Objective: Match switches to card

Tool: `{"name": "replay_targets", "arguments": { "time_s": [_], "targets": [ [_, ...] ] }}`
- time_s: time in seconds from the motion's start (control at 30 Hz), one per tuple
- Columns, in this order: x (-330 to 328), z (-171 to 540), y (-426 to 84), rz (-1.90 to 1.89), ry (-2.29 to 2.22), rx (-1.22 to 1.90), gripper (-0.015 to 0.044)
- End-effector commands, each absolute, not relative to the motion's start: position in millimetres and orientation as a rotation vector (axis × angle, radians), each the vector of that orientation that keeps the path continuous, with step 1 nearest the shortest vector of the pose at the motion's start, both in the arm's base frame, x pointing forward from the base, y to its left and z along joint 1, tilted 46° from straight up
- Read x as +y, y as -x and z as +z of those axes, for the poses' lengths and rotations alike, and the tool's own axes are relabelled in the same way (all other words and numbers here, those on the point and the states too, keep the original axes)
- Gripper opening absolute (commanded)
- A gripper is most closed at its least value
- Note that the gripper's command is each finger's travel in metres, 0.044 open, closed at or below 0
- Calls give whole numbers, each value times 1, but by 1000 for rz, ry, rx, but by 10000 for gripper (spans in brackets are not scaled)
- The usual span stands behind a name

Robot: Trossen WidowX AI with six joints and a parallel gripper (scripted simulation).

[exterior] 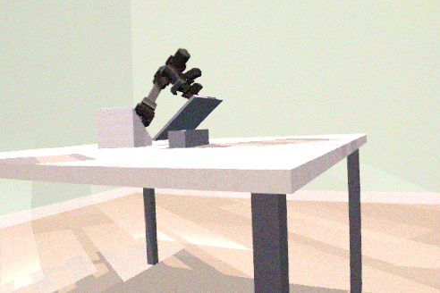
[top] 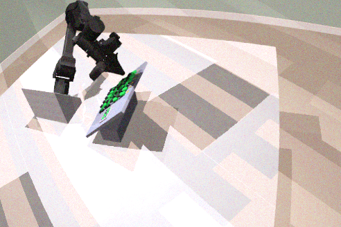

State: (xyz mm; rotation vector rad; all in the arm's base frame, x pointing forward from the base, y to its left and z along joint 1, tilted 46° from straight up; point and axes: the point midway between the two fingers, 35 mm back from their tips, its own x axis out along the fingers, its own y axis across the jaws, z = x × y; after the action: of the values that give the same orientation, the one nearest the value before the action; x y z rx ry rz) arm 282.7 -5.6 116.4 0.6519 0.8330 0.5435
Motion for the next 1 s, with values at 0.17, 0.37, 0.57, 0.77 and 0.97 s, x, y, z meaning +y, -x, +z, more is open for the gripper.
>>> {"name": "replay_targets", "arguments": {
  "time_s": [0.17,0.37,0.57,0.77,0.97],
  "targets": [
    [2,110,-289,539,-654,837,0],
    [3,110,-289,539,-654,837,0],
    [3,110,-289,539,-654,837,0],
    [3,110,-289,539,-654,837,0],
    [3,109,-289,539,-654,837,0]
  ]
}}
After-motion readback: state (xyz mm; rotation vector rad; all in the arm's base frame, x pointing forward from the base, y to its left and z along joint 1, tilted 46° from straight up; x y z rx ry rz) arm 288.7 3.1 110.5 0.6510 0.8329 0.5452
